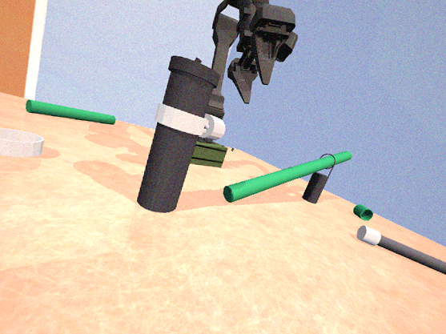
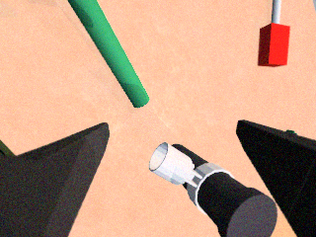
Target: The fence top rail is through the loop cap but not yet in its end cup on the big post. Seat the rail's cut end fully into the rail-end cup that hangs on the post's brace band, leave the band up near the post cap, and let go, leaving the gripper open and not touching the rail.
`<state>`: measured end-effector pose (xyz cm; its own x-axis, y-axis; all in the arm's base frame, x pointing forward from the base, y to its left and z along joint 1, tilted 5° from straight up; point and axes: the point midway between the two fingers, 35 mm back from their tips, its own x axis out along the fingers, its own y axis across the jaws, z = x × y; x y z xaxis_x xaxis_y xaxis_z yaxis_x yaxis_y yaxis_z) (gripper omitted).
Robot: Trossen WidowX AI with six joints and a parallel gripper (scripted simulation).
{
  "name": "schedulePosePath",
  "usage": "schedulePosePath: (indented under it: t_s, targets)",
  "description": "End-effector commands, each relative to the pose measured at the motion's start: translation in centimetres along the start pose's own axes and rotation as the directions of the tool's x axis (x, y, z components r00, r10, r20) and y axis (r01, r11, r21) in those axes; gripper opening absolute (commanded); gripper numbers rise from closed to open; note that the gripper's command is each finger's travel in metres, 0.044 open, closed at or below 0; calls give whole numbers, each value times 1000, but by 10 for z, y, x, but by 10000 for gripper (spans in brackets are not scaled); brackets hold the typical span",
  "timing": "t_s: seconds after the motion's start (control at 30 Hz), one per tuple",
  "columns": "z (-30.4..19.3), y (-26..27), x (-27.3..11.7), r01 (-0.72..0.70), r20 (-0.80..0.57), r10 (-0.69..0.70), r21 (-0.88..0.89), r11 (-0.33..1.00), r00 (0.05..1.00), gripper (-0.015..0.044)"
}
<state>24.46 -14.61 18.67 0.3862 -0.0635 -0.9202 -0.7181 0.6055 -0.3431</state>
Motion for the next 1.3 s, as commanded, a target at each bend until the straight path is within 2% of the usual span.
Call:
schedulePosePath:
  t_s: [0.0,0.17,0.27,0.77,1.03,1.27]
  targets:
    - [-60,-9,-13,60,93,-15,-510,858,996,440]
    - [-71,-9,-16,92,107,-25,-691,717,994,440]
    - [-72,-9,-16,98,108,-26,-738,667,994,440]
    - [-72,-9,-16,98,108,-26,-738,667,994,440]
    - [-86,6,30,97,108,-26,-738,667,994,440]
    - [-86,7,34,97,108,-26,-738,667,994,440]
